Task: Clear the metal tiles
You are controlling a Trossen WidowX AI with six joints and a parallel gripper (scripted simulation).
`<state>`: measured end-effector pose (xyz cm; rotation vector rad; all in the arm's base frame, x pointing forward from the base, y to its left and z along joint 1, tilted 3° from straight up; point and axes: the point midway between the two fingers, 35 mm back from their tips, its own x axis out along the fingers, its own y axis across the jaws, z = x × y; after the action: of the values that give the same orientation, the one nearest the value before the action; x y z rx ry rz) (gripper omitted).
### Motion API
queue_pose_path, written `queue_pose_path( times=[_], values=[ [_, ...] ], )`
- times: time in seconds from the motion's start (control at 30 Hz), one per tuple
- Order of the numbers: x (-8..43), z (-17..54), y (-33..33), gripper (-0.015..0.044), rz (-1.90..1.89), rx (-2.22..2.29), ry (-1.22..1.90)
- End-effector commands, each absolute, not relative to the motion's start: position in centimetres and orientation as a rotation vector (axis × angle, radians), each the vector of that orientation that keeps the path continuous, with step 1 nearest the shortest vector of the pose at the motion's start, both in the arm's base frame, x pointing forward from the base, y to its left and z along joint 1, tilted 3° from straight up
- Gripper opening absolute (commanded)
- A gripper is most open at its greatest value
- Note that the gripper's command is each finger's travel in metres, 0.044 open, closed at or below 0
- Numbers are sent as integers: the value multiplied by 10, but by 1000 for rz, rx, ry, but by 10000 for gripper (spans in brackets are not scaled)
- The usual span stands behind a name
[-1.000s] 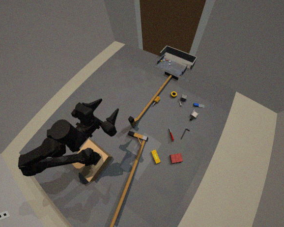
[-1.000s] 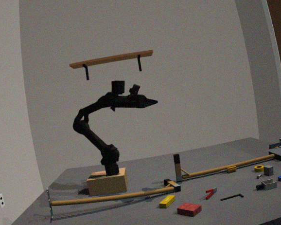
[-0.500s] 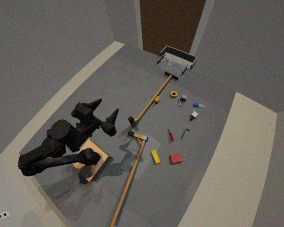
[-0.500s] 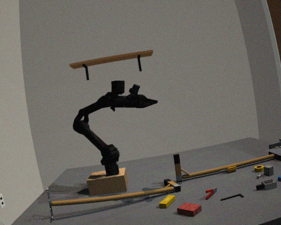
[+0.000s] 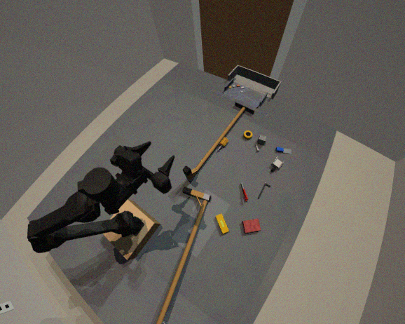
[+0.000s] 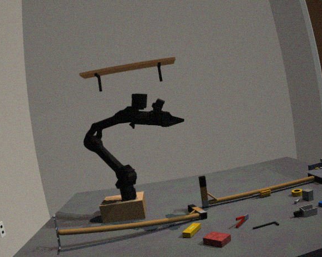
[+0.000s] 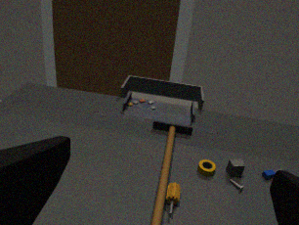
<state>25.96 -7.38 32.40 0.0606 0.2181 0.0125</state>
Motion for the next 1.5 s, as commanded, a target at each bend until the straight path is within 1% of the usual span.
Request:
queue_pose_path(
  times=[0.0, 0.63, 1.23, 1.33, 1.47],
  values=[
    [270, 303, -79, 440, 5, 80, 275],
    [306, 196, -82, 440, -22, 117, 565],
    [306, 91, -67, 440, -33, 72, 863],
    [304, 83, -65, 440, -33, 64, 888],
    [303, 89, -66, 440, -32, 64, 890]
  ],
)
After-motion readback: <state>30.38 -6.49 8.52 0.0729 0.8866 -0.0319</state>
